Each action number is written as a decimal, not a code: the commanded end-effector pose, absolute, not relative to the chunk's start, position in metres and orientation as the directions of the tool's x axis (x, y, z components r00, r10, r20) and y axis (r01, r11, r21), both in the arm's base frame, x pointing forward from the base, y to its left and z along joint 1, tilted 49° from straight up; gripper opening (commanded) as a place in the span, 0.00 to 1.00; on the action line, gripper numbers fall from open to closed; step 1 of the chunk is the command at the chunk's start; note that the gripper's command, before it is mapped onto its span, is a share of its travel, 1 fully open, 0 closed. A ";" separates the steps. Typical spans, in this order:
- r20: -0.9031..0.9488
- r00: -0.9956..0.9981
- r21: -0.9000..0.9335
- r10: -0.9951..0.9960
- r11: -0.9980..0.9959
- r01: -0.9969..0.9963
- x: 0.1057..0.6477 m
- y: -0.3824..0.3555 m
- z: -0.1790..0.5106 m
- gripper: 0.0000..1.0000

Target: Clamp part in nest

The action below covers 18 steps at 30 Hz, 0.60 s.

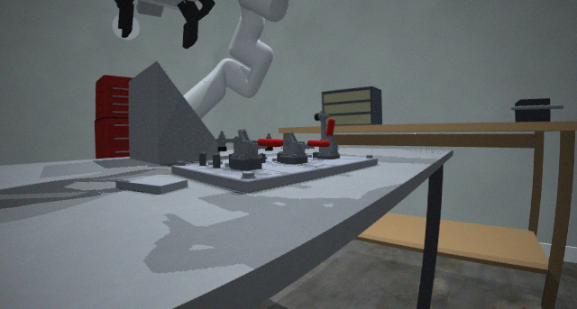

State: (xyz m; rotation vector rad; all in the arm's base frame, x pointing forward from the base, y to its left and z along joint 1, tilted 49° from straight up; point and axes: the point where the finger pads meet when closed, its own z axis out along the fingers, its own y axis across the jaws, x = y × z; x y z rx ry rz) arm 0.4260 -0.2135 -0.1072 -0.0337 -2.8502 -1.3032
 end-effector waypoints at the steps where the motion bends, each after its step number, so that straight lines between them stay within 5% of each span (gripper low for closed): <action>1: 0.016 -1.000 0.758 0.015 0.652 0.022 0.429 -0.222 -0.114 1.00; 18: 0.016 -1.000 0.758 0.015 0.652 0.022 0.429 -0.224 -0.117 1.00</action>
